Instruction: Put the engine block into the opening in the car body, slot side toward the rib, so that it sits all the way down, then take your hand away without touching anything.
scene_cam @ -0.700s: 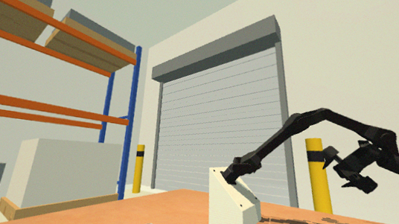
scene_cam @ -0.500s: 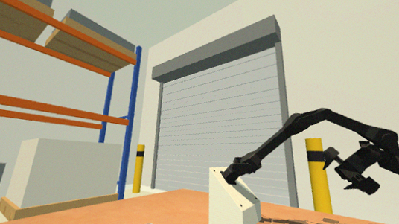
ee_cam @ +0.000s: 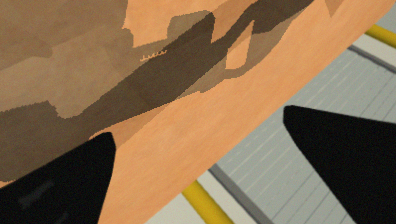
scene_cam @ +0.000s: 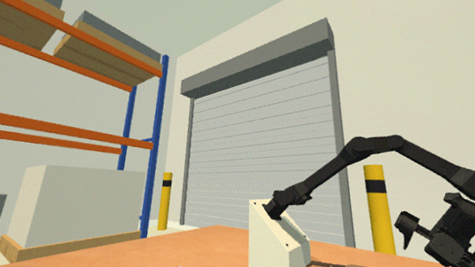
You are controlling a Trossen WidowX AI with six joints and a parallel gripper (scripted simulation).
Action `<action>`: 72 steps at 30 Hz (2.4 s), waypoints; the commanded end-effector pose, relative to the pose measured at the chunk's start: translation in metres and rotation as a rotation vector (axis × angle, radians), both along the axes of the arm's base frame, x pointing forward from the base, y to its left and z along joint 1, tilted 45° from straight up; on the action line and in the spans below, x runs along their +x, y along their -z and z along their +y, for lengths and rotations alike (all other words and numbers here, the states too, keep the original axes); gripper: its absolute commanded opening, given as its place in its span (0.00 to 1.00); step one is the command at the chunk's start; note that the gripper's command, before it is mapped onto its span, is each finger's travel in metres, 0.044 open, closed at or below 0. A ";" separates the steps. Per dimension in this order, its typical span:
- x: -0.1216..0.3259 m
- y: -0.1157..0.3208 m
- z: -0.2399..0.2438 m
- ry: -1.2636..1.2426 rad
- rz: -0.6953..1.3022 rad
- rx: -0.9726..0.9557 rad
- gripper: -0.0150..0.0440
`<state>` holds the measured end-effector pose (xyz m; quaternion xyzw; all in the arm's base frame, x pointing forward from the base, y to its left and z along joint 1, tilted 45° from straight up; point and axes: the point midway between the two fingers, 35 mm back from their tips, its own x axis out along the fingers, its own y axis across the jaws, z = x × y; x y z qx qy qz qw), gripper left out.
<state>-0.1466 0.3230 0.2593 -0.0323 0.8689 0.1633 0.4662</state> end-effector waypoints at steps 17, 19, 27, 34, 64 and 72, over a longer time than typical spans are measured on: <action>0.194 0.061 0.045 0.024 -0.137 0.272 1.00; 0.206 0.067 0.044 0.006 -0.148 0.287 1.00; 0.299 0.115 0.024 -0.123 -0.228 0.393 1.00; 0.371 0.161 -0.017 -0.189 -0.291 0.453 1.00; 0.485 0.317 -0.293 -0.612 -0.667 0.859 1.00; 0.471 0.341 -0.343 -0.731 -0.797 0.934 1.00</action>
